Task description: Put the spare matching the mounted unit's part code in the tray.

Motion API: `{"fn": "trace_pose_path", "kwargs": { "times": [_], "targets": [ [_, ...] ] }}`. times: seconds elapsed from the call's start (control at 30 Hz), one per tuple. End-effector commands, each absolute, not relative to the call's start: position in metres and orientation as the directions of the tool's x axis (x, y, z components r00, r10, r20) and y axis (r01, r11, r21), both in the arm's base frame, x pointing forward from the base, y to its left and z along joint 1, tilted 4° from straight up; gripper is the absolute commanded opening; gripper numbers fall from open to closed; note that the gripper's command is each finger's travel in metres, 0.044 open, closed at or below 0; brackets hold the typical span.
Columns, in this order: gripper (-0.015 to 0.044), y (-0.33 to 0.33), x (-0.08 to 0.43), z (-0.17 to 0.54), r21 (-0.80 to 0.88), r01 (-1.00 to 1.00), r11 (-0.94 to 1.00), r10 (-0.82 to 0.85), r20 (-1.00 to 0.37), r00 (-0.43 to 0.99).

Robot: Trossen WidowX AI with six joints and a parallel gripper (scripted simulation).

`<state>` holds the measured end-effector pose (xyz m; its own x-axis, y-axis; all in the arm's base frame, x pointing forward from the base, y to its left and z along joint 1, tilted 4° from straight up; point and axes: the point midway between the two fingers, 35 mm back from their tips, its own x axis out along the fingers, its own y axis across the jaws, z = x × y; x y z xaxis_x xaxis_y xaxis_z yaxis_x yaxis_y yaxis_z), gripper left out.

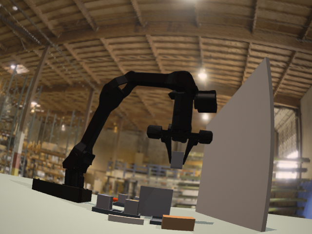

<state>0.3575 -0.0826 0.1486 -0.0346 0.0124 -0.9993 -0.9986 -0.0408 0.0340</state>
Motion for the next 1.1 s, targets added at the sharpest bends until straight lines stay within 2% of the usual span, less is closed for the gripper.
{"fn": "trace_pose_path", "kwargs": {
  "times": [0.0, 0.4, 1.07],
  "targets": [
    [0.0, -0.107, 0.361, 0.148, 0.031, -0.998, -0.06, 0.007, -0.999, -0.031],
    [0.0, -0.157, 0.362, 0.142, 0.035, -0.996, -0.085, 0.009, -0.999, -0.036],
    [0.0, -0.159, 0.364, 0.13, 0.035, -0.996, -0.085, 0.009, -0.999, -0.036]
  ]
}}
